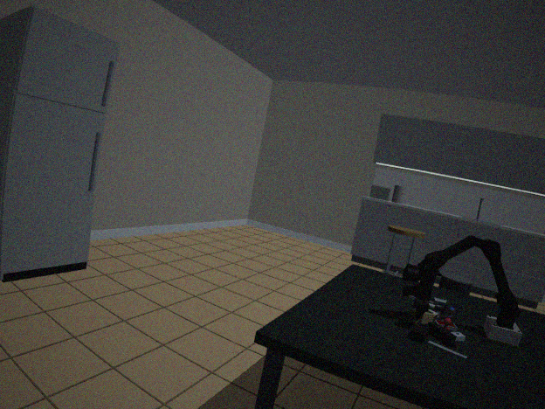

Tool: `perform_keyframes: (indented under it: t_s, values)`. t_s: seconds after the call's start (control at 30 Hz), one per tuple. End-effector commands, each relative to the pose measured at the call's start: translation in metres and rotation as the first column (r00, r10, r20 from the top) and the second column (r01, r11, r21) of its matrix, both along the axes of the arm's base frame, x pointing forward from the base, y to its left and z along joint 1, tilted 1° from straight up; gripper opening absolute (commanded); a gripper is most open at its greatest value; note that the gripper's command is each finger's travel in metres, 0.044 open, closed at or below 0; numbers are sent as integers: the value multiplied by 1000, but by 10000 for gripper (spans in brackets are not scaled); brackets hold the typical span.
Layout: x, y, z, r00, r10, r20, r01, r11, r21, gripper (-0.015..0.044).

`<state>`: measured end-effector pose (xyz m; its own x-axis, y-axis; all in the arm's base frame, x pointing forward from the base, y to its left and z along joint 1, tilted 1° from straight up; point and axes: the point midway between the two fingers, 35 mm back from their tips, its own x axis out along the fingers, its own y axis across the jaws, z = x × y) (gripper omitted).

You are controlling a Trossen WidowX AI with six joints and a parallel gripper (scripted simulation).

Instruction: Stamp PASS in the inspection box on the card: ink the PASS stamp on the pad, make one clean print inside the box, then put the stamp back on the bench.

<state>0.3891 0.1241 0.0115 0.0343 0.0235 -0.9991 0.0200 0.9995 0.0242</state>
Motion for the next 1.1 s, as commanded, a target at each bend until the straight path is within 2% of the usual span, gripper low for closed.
perform_keyframes:
  t_s: [0.0, 0.07, 0.17, 0.2, 1.07]
  values:
    - [0, 0, 0, 1000, 0, 0, 0, 1000, 0, 96]
    - [0, 0, 0, 1000, 0, 0, 0, 1000, 0, 83]
    - [0, 0, 1, 1000, 0, 0, 0, 1000, 0, 4]
    - [0, 0, 2, 1000, 0, 0, 0, 1000, 0, 0]
    - [1, 0, 14, 1000, 0, 0, 0, 1000, 0, 0]
